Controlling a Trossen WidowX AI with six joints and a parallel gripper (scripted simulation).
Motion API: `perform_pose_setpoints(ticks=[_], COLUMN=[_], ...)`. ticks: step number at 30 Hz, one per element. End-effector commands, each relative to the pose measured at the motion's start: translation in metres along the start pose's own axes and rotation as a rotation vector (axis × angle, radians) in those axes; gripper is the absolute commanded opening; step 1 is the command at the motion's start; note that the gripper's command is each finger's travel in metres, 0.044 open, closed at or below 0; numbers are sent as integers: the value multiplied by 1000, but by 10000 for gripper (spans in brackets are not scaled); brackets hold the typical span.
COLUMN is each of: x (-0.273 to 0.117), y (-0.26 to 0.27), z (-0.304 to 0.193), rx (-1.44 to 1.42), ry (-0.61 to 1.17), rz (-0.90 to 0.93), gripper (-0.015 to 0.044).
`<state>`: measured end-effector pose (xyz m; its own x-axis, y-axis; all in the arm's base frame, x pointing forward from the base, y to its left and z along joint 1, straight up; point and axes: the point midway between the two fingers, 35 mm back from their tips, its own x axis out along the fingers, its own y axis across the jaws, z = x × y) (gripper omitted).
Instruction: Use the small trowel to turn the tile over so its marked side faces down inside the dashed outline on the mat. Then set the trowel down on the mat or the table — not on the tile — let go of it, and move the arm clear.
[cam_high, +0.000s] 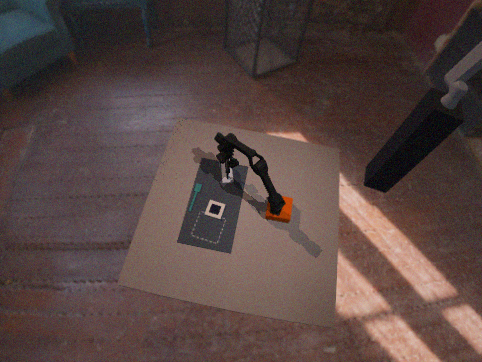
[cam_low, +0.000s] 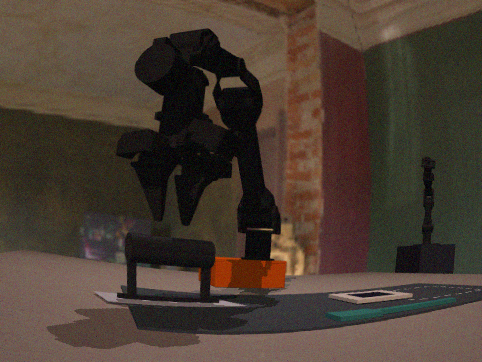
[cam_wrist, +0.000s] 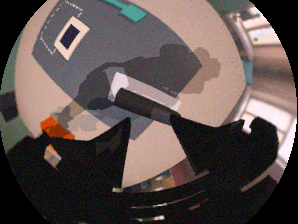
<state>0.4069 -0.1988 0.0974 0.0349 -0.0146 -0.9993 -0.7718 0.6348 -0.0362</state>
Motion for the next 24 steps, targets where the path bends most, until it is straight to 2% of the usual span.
perform_pose_setpoints(ticks=[1, 24], x=[0, 0], y=[0, -2], z=[0, 0], rx=[-130, -927], ry=[-1, -1], rz=[0, -1], gripper=[270, 270])
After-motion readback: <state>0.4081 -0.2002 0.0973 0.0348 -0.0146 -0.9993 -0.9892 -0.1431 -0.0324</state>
